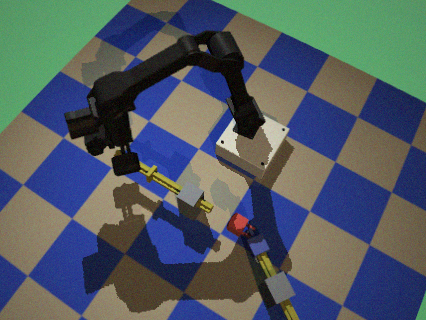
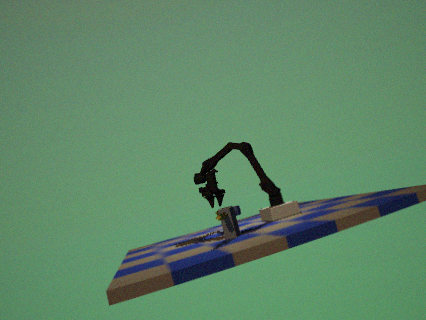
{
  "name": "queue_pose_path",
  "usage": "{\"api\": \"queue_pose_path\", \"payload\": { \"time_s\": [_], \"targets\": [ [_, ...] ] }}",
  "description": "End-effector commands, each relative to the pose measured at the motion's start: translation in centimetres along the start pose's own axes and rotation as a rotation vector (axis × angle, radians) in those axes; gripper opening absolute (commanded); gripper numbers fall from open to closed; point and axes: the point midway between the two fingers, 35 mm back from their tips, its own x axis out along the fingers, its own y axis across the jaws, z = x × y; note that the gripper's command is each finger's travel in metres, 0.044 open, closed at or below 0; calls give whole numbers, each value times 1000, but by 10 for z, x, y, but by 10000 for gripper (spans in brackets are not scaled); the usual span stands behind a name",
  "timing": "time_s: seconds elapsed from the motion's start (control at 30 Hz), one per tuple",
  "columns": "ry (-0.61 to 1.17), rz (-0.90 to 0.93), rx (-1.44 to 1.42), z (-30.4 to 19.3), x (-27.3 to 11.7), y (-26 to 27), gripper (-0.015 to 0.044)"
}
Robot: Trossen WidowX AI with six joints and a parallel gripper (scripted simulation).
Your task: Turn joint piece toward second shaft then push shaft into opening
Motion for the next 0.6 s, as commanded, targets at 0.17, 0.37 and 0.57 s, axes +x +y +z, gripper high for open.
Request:
{"api": "queue_pose_path", "payload": {
  "time_s": [0.17,0.37,0.57],
  "targets": [
    [-8,24,307,-3,16,-1,440],
    [-15,40,511,-5,25,-2,440],
    [-19,58,716,-7,34,-3,440]
  ]
}}
